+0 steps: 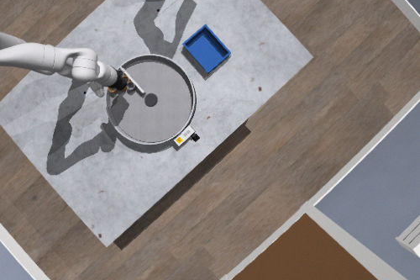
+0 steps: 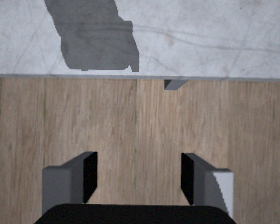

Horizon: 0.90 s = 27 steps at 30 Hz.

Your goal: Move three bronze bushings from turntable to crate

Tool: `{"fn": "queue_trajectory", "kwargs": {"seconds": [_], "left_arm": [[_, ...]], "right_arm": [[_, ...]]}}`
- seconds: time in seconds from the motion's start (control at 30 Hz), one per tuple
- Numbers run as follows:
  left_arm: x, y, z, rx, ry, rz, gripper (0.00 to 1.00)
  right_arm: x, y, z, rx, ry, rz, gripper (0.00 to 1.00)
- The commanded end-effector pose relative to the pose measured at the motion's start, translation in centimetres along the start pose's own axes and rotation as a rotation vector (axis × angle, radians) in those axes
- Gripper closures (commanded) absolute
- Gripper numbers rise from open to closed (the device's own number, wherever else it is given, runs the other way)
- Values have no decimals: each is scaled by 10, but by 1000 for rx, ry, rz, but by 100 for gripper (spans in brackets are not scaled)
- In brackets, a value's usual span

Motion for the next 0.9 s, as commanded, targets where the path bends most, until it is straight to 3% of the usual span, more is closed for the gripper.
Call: {"fn": "queue_trajectory", "kwargs": {"seconds": [0.0, 0.27, 0.87], "left_arm": [[-2, -1, 4, 5, 4, 7, 0], [-2, -1, 4, 5, 4, 7, 0], [-2, -1, 4, 5, 4, 7, 0]], "right_arm": [[0, 5, 0, -2, -1, 3, 64], [0, 25, 0, -2, -1, 3, 64], [2, 24, 0, -1, -7, -3, 64]]}}
Point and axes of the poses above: on each arm, the point where the finger pads meet when closed, its own y axis out along the fingers, its own z axis across the jaws, x = y × z, the point moved 3 cm from there along -y, back along the fingers, and after that the axes turned 15 degrees about -y, right-handed, at the moved point
